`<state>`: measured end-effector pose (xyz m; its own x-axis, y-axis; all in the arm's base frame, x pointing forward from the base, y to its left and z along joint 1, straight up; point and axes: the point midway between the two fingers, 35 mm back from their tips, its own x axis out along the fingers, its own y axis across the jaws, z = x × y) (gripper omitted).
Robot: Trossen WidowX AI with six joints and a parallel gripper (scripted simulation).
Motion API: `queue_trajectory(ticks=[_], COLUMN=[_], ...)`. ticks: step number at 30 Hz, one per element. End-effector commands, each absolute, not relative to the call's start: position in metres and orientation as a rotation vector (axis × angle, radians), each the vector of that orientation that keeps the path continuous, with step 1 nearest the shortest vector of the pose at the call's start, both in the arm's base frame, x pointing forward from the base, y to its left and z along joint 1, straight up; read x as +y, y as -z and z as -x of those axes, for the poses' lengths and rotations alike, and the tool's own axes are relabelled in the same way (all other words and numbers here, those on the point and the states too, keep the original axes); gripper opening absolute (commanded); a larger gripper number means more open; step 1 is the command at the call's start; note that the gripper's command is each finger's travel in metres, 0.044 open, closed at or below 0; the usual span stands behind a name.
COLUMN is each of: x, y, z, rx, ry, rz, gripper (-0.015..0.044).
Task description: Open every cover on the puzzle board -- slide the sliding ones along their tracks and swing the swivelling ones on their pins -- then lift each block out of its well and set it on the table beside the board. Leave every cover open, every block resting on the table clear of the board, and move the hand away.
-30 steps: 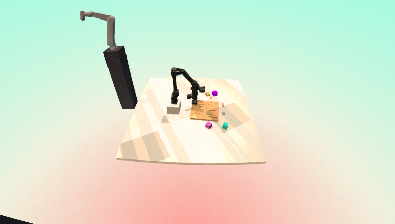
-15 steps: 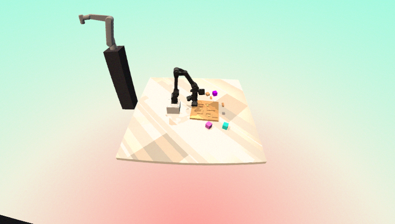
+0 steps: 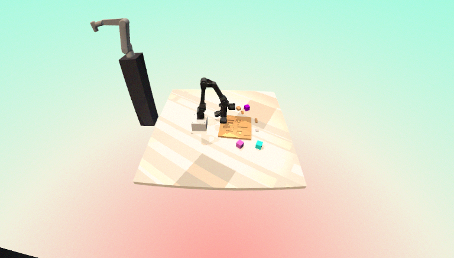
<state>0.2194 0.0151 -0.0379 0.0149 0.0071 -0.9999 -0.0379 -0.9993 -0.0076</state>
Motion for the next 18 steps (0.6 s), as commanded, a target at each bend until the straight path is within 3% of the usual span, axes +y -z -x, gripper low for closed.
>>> queue_trajectory(ticks=[1, 18], x=[0.0137, 0.0118], y=[0.0387, 0.0404], z=[-0.2241, -0.2283], rx=[0.036, 0.047], ry=[-2.178, -2.173], rz=[2.220, 2.216], gripper=[0.0000, 0.0000])
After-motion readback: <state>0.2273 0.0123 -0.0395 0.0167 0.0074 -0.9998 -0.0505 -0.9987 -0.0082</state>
